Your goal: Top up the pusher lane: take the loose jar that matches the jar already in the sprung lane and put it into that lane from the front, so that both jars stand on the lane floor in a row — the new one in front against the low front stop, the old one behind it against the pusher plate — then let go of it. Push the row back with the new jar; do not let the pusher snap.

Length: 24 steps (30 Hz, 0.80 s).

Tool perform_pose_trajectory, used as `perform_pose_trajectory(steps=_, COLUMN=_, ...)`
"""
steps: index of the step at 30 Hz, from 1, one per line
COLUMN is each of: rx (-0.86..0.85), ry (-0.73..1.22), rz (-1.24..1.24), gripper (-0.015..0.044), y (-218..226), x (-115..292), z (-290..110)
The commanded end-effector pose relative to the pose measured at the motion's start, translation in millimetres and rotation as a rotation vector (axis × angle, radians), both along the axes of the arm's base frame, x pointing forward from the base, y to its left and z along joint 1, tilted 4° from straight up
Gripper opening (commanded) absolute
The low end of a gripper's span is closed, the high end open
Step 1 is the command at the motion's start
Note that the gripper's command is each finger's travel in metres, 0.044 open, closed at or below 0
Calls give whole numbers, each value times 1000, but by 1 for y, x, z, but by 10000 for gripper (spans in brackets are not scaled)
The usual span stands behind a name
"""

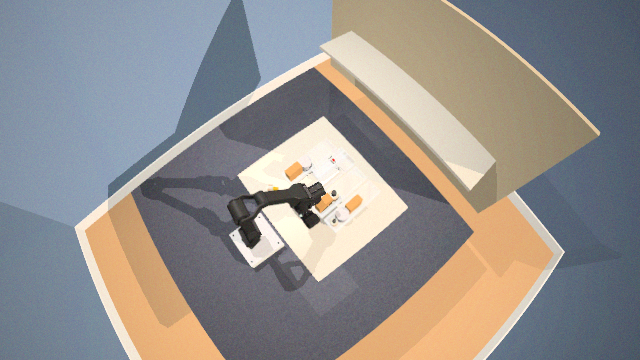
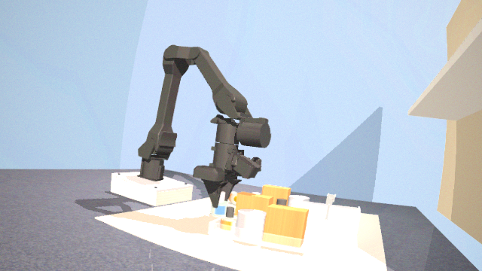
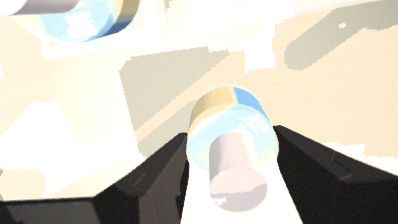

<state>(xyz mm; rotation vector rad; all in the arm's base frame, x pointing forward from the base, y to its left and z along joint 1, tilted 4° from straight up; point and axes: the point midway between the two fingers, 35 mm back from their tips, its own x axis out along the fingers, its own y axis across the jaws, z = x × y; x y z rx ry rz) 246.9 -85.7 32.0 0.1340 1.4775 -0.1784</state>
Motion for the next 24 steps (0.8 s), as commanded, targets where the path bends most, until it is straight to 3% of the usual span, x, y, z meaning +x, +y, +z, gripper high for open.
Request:
perform_pose_trajectory(steps=1, rx=4, ry=-2, rz=6, gripper=164, y=0, x=0, z=0)
perform_pose_trajectory(steps=8, rx=4, ry=-3, rz=6, gripper=0, y=0, x=4, z=19)
perform_pose_trajectory(steps=24, rx=4, ry=-3, rz=6, gripper=0, y=6, x=-1, z=104)
